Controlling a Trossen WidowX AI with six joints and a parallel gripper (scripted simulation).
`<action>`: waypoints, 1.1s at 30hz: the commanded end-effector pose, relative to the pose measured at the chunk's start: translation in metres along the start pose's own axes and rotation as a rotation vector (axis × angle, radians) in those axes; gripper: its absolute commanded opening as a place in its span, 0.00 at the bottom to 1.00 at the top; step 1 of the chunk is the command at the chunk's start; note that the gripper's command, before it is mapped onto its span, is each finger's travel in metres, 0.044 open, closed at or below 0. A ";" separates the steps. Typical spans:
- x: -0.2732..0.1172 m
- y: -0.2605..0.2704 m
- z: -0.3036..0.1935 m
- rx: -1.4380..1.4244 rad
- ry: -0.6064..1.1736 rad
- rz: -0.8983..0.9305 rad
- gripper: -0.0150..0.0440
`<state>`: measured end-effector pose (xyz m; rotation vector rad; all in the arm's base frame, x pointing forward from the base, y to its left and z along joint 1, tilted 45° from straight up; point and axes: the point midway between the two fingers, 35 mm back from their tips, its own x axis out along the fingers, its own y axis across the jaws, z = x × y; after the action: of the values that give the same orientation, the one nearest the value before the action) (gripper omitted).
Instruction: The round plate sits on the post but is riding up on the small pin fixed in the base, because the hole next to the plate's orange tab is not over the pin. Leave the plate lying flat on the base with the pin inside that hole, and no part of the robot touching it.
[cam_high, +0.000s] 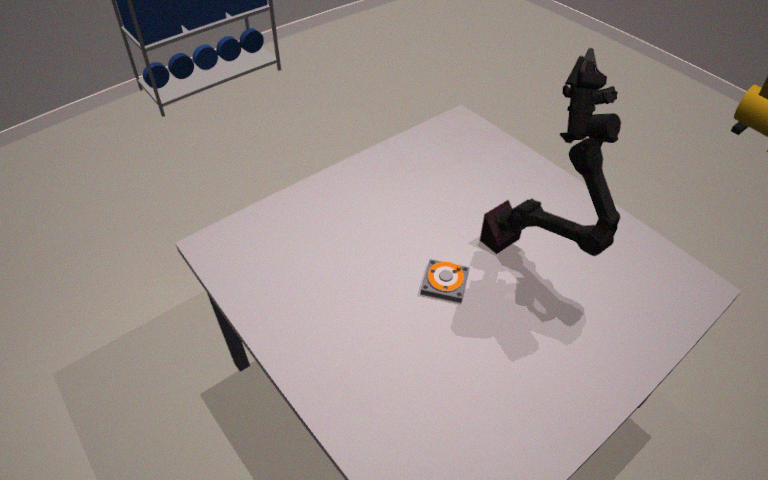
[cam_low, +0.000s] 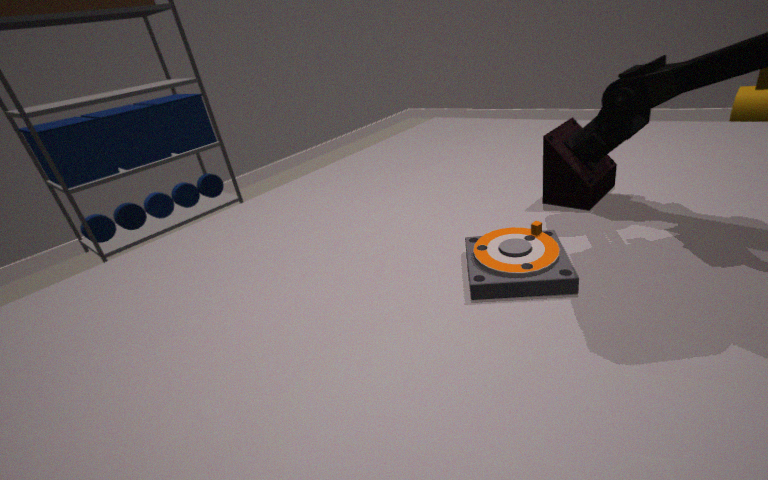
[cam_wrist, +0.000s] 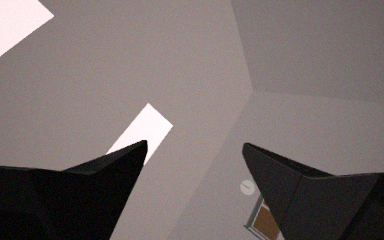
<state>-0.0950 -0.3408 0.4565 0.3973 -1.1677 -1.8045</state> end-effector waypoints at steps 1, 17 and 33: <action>0.000 -0.001 -0.006 -0.013 0.020 -0.001 0.89; -0.097 -0.044 -0.248 -0.624 0.948 0.150 0.25; -0.315 -0.127 -0.338 -1.139 1.899 0.620 0.25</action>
<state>0.2162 -0.2895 0.1465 0.6384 0.7986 -0.8008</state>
